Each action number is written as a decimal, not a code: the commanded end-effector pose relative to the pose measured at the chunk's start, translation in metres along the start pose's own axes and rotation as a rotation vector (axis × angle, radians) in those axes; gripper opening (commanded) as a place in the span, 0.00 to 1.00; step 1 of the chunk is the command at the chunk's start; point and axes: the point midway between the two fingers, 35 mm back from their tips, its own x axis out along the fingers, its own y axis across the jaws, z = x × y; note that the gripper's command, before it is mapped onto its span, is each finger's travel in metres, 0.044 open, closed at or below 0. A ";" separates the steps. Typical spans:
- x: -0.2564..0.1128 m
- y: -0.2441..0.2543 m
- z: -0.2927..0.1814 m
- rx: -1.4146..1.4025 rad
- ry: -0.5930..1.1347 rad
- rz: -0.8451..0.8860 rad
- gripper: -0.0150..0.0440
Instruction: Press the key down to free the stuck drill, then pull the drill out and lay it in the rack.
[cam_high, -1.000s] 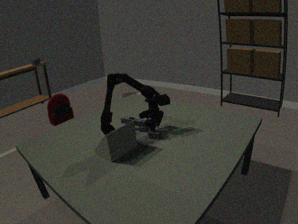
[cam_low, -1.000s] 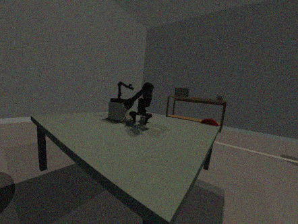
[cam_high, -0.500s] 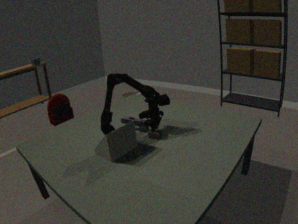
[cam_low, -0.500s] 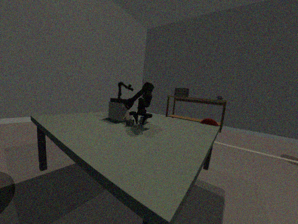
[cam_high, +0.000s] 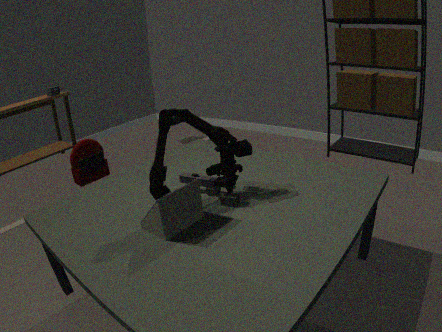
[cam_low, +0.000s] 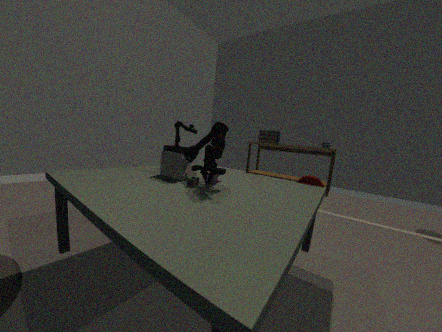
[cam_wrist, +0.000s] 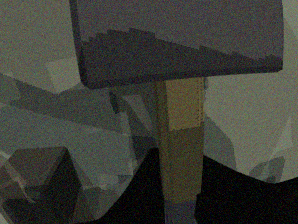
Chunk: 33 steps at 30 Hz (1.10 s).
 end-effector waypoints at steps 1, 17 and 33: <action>-0.002 0.001 0.000 0.006 -0.006 0.000 0.25; -0.002 0.002 -0.006 0.006 -0.006 0.000 0.25; 0.000 0.003 -0.024 0.006 -0.005 0.000 0.25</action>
